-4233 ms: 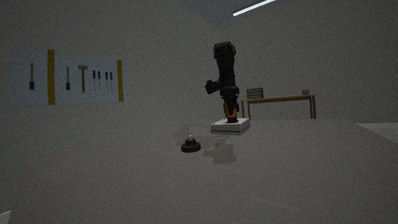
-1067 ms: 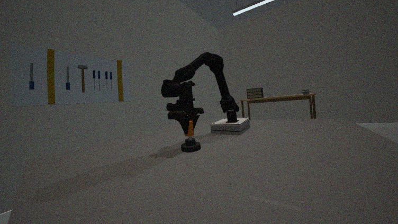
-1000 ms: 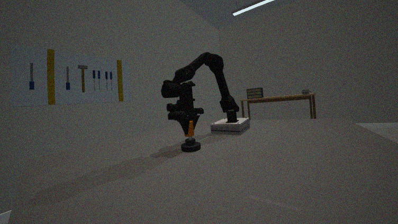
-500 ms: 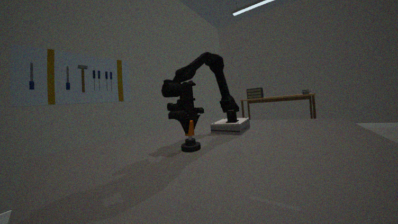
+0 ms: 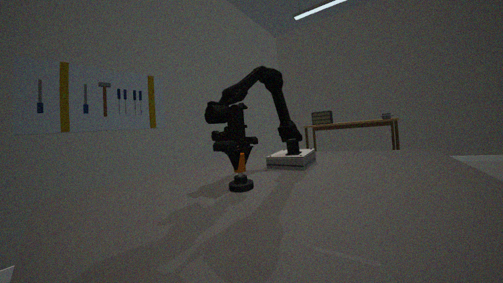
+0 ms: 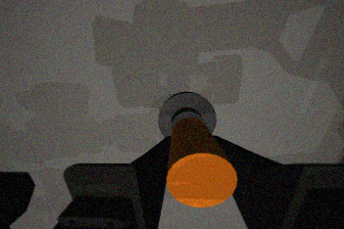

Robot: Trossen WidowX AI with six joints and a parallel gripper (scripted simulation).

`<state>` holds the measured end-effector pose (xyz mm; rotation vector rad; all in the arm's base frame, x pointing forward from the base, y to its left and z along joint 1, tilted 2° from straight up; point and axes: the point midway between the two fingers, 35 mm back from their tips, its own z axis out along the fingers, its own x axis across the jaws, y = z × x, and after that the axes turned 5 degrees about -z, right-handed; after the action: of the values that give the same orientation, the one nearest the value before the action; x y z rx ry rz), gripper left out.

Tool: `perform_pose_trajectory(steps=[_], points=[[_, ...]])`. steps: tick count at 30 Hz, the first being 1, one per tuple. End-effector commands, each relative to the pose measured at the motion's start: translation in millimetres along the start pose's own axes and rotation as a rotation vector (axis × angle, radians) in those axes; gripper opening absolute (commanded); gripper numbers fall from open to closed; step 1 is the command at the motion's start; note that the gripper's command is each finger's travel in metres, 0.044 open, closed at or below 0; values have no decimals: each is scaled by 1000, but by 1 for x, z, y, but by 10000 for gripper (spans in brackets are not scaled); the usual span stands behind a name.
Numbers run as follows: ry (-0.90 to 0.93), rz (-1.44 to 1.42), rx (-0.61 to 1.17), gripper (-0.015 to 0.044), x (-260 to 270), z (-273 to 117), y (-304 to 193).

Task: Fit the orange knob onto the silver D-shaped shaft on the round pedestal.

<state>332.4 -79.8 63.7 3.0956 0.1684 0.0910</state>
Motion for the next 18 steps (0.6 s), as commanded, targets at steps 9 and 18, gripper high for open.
perform_pose_trajectory(steps=[9, 18], points=[[1, -1, 4, 0, 0, 2, -1], [1, -25, 4, 0, 1, 2, 0]])
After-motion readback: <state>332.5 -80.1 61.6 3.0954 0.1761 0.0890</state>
